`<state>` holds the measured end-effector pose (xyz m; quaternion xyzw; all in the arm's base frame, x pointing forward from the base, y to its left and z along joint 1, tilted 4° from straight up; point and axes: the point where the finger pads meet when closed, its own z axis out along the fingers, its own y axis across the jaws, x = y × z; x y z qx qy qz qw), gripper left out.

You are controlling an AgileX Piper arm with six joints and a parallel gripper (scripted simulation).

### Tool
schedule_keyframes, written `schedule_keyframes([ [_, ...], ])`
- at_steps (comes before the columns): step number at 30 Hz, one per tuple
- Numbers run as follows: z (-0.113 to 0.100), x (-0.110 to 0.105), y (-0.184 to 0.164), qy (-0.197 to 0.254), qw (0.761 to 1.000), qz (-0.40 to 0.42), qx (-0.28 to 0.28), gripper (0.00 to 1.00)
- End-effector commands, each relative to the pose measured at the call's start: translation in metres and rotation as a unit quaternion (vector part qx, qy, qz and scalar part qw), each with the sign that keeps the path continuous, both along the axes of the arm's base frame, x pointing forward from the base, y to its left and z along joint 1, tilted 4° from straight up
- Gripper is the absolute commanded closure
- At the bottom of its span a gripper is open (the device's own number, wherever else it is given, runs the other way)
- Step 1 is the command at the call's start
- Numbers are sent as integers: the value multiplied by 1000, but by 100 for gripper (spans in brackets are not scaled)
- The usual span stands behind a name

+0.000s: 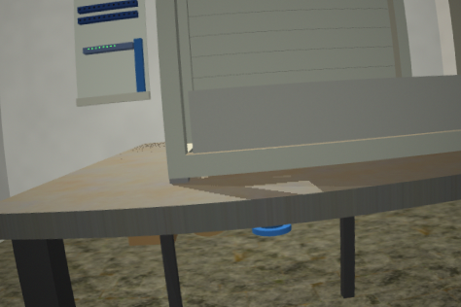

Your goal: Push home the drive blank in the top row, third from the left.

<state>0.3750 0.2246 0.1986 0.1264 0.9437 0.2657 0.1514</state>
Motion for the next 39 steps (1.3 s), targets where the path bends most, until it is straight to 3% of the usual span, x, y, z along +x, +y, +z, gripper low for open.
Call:
schedule_keyframes([
  [1, 7, 0, 6, -15, 1000, 2, 13, 0],
  [7, 36, 1, 25, -71, 996, -1, 62, 0],
  [17, 111, -3, 50, -196, 964, -34, 175, 0],
  [19, 111, -3, 50, -196, 964, -34, 175, 0],
  [31, 201, -22, 26, -324, 889, -138, 292, 0],
  [39, 228, -34, -9, -365, 846, -210, 328, 0],
])
